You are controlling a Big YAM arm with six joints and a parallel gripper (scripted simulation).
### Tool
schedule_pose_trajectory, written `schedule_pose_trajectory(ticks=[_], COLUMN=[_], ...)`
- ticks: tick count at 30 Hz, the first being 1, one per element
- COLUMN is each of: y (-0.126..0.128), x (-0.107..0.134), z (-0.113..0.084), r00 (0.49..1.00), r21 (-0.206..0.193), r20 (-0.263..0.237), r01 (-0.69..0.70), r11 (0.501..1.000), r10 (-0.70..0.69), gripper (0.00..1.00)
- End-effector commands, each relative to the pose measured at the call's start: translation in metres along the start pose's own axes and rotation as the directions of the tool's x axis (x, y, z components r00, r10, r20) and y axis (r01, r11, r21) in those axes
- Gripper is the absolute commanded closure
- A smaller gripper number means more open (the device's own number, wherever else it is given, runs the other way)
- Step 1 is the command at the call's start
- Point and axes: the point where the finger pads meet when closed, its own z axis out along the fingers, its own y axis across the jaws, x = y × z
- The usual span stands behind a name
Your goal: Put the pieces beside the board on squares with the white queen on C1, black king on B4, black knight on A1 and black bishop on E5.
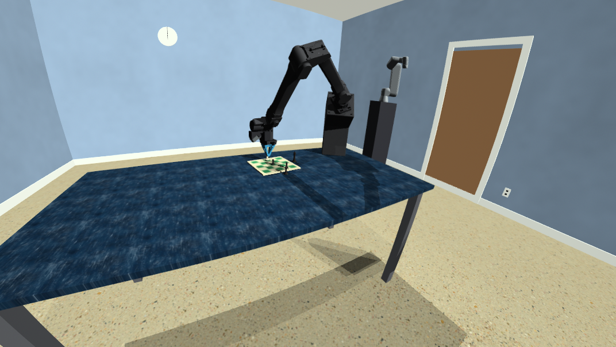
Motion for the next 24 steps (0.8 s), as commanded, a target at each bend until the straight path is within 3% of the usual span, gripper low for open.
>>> schedule_pose_trajectory(ticks=[1, 24], y=[-0.006, -0.016], x=[-0.006, -0.005], z=[-0.005, -0.009], r00=[1.0, 0.999], r21=[0.01, 0.017], r20=[0.017, 0.023], r01=[-0.017, -0.028], r11=[1.0, 0.999], r10=[0.017, 0.028], gripper=[1.0, 1.0])
